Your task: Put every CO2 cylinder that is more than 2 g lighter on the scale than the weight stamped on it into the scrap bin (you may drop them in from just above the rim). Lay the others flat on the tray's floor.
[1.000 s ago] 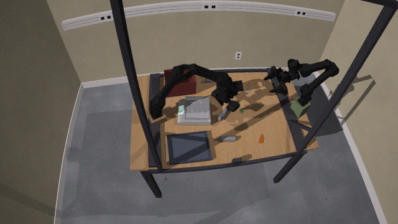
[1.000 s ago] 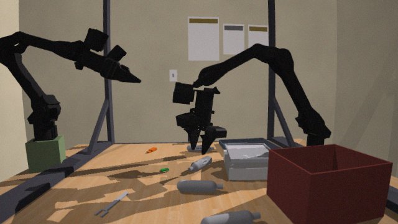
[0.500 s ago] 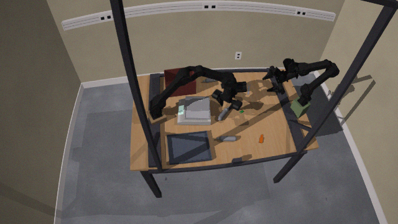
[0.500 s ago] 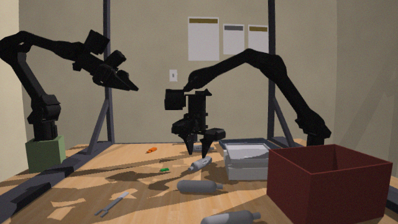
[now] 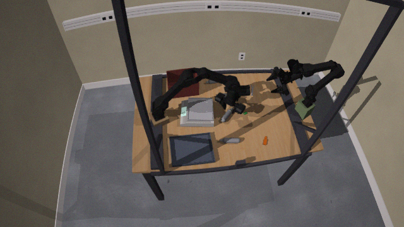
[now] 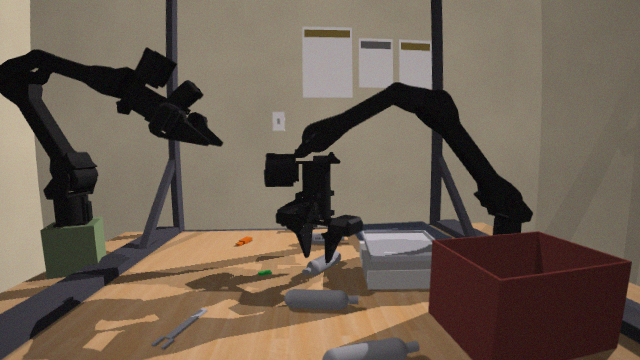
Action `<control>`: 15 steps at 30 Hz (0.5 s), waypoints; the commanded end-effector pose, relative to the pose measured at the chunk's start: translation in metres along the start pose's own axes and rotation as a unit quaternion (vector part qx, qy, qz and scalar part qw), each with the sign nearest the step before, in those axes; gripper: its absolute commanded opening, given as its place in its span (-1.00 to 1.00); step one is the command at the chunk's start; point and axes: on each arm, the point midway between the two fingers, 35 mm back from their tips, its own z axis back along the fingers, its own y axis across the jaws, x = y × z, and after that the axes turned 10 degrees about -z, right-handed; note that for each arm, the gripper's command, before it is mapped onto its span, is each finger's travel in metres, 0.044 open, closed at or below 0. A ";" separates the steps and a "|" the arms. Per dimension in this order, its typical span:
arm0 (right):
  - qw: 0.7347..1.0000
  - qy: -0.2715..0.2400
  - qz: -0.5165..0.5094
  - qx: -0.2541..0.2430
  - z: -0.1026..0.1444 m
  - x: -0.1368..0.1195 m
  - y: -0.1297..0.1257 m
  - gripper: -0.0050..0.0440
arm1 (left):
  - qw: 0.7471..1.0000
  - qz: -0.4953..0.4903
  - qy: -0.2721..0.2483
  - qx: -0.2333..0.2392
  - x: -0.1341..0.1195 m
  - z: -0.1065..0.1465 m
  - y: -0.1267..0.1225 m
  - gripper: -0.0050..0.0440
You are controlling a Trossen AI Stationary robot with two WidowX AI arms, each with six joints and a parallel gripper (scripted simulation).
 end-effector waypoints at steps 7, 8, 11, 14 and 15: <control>1.000 -0.009 0.001 0.001 0.003 0.007 0.001 1.00 | 1.000 0.001 0.000 -0.002 0.000 -0.014 0.000 0.24; 1.000 -0.009 0.001 0.001 0.003 0.007 0.001 1.00 | 1.000 0.001 0.000 -0.002 0.000 -0.014 0.000 0.24; 1.000 -0.009 0.001 0.001 0.003 0.007 0.001 1.00 | 1.000 0.001 0.000 -0.002 0.000 -0.017 0.000 0.24; 1.000 -0.009 0.001 0.001 0.003 0.007 0.001 1.00 | 1.000 0.001 -0.002 -0.004 0.001 -0.015 -0.002 0.14; 1.000 -0.009 0.001 0.001 0.003 0.007 0.001 1.00 | 1.000 0.001 -0.002 -0.004 0.001 -0.015 -0.002 0.07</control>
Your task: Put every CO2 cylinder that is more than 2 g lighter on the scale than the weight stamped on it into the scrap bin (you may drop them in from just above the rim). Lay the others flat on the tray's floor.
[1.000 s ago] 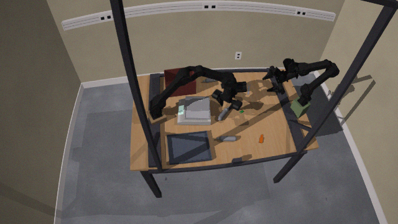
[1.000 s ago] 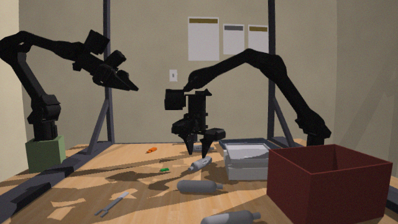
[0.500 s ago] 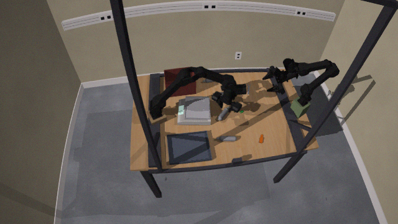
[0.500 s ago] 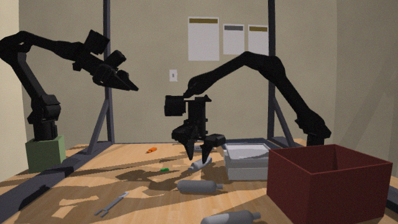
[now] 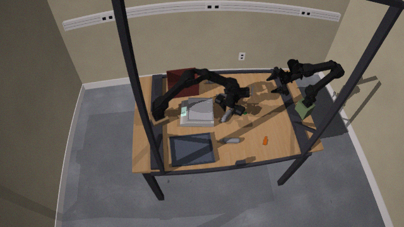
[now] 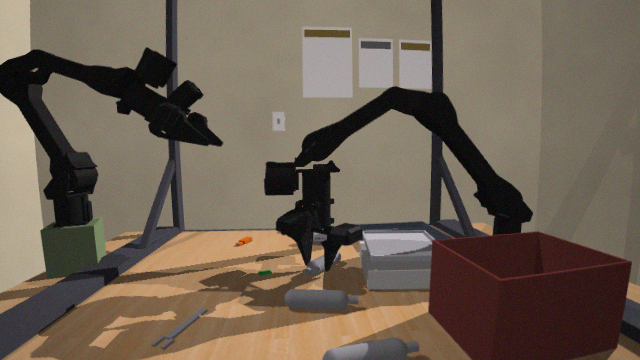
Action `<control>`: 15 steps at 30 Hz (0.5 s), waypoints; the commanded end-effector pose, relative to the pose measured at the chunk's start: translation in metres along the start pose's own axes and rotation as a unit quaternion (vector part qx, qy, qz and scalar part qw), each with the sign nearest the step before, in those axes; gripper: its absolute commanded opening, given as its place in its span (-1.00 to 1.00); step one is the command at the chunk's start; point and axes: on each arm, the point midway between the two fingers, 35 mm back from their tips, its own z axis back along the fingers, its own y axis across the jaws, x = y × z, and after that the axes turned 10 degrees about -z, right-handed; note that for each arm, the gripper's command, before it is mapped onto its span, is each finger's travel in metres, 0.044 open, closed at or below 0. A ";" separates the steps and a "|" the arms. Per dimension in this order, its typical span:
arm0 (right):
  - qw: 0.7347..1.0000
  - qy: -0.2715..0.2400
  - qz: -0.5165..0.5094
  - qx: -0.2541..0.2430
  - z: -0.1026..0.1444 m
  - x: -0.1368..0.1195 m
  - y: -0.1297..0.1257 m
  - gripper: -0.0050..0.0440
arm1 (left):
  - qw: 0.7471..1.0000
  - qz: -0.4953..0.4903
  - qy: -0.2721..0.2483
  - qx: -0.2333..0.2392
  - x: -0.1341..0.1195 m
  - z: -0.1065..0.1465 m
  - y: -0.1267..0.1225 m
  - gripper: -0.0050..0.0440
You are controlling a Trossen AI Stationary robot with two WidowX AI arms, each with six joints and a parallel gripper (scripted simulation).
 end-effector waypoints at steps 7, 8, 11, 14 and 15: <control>1.000 -0.009 0.001 0.001 0.003 0.007 0.001 1.00 | 1.000 0.001 -0.011 -0.010 0.004 0.010 -0.003 -0.09; 1.000 -0.009 0.001 0.001 0.003 0.007 0.001 1.00 | 1.000 0.001 -0.011 -0.010 0.004 0.010 -0.003 -0.17; 1.000 -0.009 0.001 0.001 0.003 0.007 0.001 1.00 | 1.000 0.001 -0.011 -0.010 0.004 0.010 -0.003 -0.17; 1.000 -0.009 0.001 0.001 0.003 0.007 0.001 1.00 | 1.000 0.001 -0.011 -0.010 0.004 0.010 -0.003 -0.25; 1.000 -0.009 0.001 0.001 0.003 0.007 0.001 1.00 | 1.000 0.001 -0.011 -0.010 0.004 0.010 -0.003 -0.25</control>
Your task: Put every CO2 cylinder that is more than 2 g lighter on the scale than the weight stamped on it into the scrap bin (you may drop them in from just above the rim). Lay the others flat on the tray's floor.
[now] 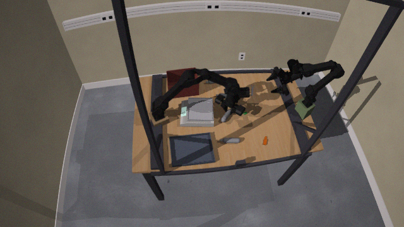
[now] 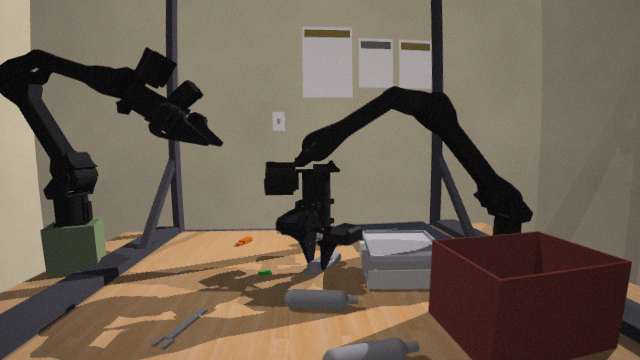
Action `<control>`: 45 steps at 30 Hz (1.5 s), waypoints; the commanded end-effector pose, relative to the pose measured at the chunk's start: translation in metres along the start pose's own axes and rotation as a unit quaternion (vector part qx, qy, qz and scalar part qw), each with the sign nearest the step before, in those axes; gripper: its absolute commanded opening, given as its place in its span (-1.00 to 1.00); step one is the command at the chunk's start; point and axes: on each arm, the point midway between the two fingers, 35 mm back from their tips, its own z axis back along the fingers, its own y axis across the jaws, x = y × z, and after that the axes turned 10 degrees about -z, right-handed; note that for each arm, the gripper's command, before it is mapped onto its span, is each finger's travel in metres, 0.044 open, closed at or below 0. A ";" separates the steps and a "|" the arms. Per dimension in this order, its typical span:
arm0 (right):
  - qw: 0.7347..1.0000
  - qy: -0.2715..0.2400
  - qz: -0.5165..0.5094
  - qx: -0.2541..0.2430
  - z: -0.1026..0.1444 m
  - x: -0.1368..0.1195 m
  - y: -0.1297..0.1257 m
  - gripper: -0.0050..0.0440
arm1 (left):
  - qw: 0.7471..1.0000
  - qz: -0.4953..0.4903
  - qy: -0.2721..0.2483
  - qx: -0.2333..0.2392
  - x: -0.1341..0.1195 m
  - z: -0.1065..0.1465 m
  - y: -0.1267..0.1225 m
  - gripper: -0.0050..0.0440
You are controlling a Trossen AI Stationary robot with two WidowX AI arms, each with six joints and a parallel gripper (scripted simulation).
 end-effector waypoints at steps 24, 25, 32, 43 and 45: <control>1.000 -0.009 0.001 0.001 0.003 0.007 0.001 1.00 | 1.000 0.001 -0.008 -0.007 0.010 0.055 -0.012 -0.82; 1.000 -0.009 0.001 0.001 0.003 0.007 0.001 1.00 | 1.000 0.001 -0.008 -0.007 0.012 0.055 -0.013 -0.85; 1.000 -0.013 0.022 0.001 0.001 0.013 0.002 1.00 | 0.999 -0.004 -0.017 -0.027 0.014 0.075 -0.011 -1.00; 0.956 -0.017 0.291 -0.004 -0.025 0.030 0.005 1.00 | 0.999 -0.008 -0.014 -0.037 -0.038 0.121 0.022 -1.00; 0.949 -0.017 0.314 -0.004 -0.027 0.031 0.005 1.00 | 0.999 -0.008 -0.014 -0.036 -0.043 0.124 0.025 -1.00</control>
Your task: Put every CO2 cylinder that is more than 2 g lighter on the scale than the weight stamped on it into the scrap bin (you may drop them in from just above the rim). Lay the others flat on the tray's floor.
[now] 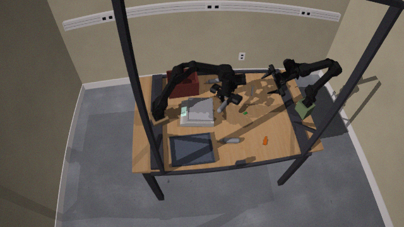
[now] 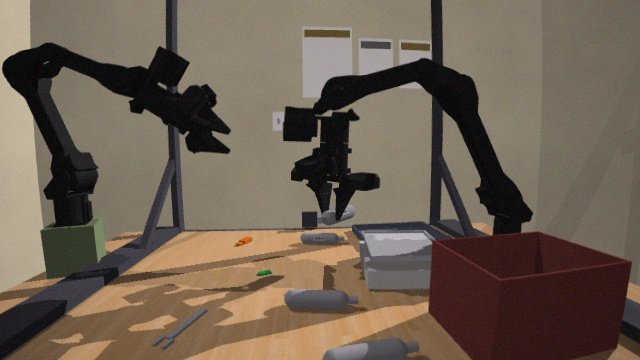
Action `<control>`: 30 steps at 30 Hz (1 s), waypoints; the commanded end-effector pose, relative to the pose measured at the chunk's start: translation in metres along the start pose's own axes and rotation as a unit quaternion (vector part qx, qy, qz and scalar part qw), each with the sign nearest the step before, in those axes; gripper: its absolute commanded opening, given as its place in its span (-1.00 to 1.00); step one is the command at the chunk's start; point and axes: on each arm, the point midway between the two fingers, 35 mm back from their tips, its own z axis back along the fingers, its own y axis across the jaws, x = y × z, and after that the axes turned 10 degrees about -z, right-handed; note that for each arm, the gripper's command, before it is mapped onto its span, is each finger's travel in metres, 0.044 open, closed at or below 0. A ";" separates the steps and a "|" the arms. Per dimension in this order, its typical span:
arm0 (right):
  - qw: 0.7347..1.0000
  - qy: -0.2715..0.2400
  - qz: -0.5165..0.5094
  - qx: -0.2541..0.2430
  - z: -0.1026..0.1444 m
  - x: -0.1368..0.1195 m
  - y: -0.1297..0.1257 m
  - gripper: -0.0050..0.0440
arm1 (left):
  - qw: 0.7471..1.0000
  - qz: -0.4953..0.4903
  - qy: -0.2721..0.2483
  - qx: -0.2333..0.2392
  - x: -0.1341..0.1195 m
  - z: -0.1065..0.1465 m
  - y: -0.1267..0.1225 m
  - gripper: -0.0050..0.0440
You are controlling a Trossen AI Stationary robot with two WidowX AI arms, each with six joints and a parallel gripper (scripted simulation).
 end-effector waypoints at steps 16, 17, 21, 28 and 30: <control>0.903 -0.013 0.429 -0.013 -0.044 0.031 -0.008 1.00 | 1.000 0.005 -0.009 0.008 -0.081 0.041 0.054 -1.00; 0.903 -0.013 0.429 -0.013 -0.044 0.031 -0.008 1.00 | 1.000 0.005 -0.009 0.008 -0.081 0.041 0.054 -1.00; 0.868 -0.012 0.497 -0.016 -0.053 0.034 -0.009 1.00 | 1.000 0.006 -0.009 0.010 -0.091 0.042 0.061 -1.00; 0.766 -0.010 0.643 -0.021 -0.074 0.039 -0.009 1.00 | 1.000 0.007 -0.008 0.014 -0.111 0.043 0.077 -1.00; 0.734 -0.009 0.678 -0.022 -0.080 0.040 -0.009 1.00 | 1.000 0.008 -0.008 0.015 -0.116 0.043 0.080 -1.00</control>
